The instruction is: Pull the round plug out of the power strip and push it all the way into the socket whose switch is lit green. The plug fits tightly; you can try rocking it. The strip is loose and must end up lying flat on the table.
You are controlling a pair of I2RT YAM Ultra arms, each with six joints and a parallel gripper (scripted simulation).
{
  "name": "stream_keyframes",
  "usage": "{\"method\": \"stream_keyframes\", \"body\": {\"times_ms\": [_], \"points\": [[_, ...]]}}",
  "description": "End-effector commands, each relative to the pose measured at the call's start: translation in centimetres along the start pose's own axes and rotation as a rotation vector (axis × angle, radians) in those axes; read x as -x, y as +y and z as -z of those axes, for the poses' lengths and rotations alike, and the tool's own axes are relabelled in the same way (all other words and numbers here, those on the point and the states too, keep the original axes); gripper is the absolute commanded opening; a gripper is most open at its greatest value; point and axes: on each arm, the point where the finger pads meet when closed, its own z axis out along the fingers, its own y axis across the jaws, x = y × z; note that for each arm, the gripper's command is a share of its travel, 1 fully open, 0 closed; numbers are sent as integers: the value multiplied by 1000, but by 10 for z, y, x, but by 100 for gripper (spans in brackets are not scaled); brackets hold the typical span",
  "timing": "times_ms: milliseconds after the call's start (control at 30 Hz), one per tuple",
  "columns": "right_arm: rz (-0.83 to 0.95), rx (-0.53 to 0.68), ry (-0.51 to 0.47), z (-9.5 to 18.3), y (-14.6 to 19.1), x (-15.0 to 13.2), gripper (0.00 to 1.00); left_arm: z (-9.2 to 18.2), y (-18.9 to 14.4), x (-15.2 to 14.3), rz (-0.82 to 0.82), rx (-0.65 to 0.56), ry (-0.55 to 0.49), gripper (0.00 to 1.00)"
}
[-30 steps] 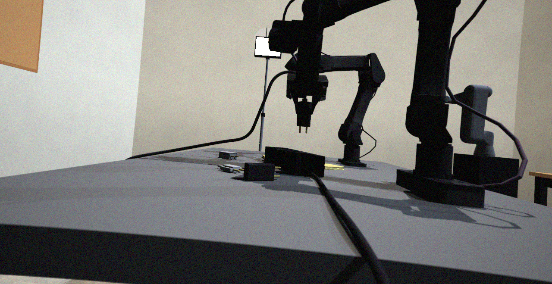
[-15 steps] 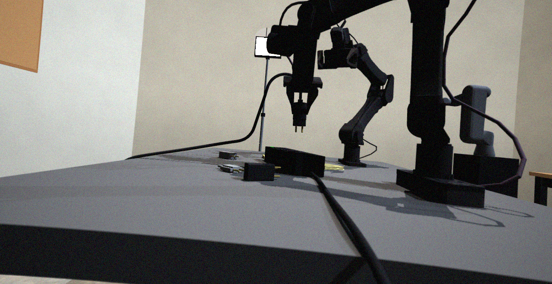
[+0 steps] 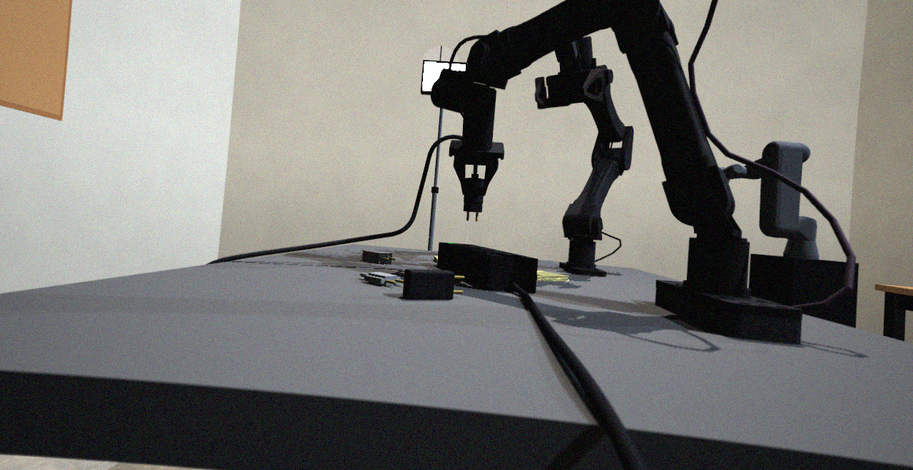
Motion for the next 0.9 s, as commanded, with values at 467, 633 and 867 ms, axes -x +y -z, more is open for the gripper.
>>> {"method": "stream_keyframes", "body": {"times_ms": [467, 633, 867], "points": [[-154, -250, 213, 38, -54, -16, 100, -33, 10, 18, -8, -4, -13, 33], [-216, -338, 244, 54, -73, -13, 100, -33, 20, 30, -20, 24, -31, 33], [-246, -387, 242, 62, -84, -7, 100, -28, 18, 32, -40, 40, -59, 33]]}}
